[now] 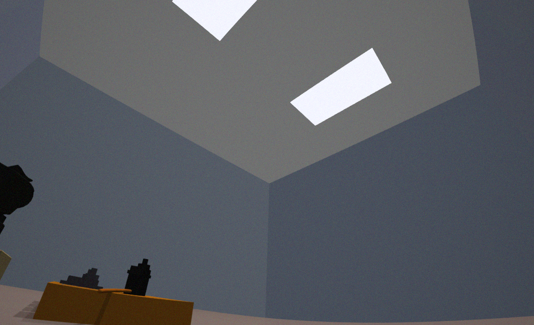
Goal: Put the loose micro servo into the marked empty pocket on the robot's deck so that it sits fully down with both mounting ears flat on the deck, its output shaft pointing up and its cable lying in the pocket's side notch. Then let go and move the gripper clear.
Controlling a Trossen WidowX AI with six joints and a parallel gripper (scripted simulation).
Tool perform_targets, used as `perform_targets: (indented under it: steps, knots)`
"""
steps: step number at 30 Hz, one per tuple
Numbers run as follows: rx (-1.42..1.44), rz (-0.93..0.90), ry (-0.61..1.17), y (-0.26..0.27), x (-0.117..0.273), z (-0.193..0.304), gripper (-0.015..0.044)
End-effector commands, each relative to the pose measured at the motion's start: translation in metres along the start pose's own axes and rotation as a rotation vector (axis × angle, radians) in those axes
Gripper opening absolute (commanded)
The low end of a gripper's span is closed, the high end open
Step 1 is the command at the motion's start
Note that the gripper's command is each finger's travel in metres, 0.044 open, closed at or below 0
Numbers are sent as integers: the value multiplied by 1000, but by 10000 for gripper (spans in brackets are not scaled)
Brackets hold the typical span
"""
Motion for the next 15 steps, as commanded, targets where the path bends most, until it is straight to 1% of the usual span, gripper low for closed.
perform_targets:
  steps: [1, 2, 8, 15]
  knots:
    - [2, 1, 2, 0, -1, 1, 426]
    - [5, 3, 7, -1, -2, 2, 440]
    - [77, 45, 91, -6, -26, 30, 440]
    - [124, 80, 158, -12, -43, 52, 440]
Point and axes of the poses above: the point midway between the two fingers, 35 mm back from their tips, its own x axis back along the fingers, its own y axis across the jaws, z = x × y, the point moved 6 cm from there along x, back along the fingers, and after that the axes turned 6 degrees about x, right-handed, at the moved point
